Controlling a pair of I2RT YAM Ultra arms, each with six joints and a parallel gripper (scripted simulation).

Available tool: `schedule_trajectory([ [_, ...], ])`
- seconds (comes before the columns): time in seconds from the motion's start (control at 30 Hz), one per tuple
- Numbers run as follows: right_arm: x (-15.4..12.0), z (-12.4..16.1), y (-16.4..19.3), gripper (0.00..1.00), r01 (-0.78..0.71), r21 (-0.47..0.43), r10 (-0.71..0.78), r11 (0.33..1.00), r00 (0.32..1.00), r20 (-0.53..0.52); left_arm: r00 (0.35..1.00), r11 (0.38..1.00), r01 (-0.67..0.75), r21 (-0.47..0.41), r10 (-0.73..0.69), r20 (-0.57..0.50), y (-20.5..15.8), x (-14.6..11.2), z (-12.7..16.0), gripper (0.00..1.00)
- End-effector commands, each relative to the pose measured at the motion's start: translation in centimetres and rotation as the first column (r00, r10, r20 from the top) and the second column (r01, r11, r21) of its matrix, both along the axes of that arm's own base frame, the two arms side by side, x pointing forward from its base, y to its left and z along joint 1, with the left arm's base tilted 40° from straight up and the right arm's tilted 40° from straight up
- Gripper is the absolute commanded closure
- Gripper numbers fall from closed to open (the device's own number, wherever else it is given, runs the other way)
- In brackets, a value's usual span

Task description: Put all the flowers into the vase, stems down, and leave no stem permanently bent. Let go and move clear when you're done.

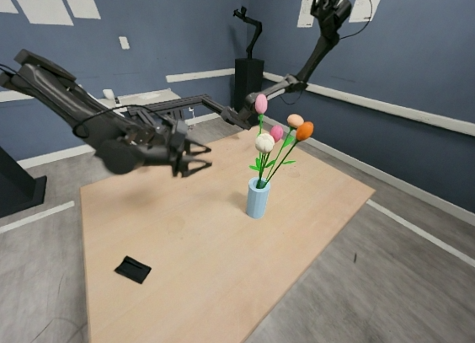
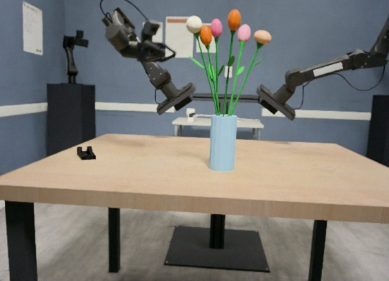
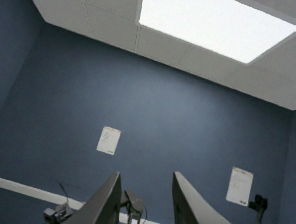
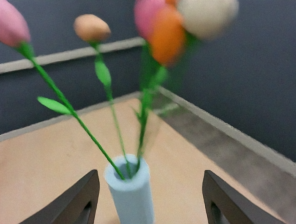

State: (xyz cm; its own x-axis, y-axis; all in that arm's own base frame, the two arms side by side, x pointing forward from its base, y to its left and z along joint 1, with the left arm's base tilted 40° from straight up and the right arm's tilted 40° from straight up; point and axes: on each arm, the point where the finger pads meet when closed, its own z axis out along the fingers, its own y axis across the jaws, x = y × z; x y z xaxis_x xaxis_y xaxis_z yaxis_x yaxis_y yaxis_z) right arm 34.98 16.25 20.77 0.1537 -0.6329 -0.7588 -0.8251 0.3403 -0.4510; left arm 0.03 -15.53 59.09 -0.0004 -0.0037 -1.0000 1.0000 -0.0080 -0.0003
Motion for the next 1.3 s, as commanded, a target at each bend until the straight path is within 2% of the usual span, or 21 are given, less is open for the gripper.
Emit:
schedule_trajectory([
  [0.0, 1.8, 1.6, -2.8, 0.40, 0.068, 0.012, -0.068, 0.998, 0.997, 0.045, 1.000, 1.000, 0.000, -0.030, 0.000, -0.003, 0.6, -0.1, 0.9, 0.70],
  [0.23, 3.5, 1.6, -9.5, 0.40, 0.241, 0.012, -0.241, 0.970, 0.969, 0.044, 1.000, 1.000, 0.000, -0.030, 0.000, -0.003, 0.6, -0.1, 0.9, 0.70],
  [0.4, 3.7, 1.6, -10.8, 0.40, 0.274, 0.012, -0.274, 0.962, 0.961, 0.044, 1.000, 1.000, 0.000, -0.030, 0.000, -0.003, 0.6, -0.1, 0.9, 0.70],
  [0.87, 3.3, 2.4, -10.3, 0.40, 0.277, 0.023, -0.277, 0.961, 0.960, 0.034, 1.000, 1.000, 0.000, -0.030, 0.000, -0.003, 0.6, -0.1, 0.9, 0.70],
  [1.1, 3.7, 4.9, -11.1, 0.40, 0.338, 0.031, -0.339, 0.941, 0.940, 0.040, 1.000, 1.000, 0.000, -0.030, 0.000, -0.003, 0.6, -0.1, 0.9, 0.70],
  [1.27, 3.8, 8.1, -11.8, 0.40, 0.403, 0.056, -0.405, 0.914, 0.913, 0.040, 1.000, 1.000, 0.000, -0.030, 0.000, -0.003, 0.6, -0.1, 0.9, 0.70],
])
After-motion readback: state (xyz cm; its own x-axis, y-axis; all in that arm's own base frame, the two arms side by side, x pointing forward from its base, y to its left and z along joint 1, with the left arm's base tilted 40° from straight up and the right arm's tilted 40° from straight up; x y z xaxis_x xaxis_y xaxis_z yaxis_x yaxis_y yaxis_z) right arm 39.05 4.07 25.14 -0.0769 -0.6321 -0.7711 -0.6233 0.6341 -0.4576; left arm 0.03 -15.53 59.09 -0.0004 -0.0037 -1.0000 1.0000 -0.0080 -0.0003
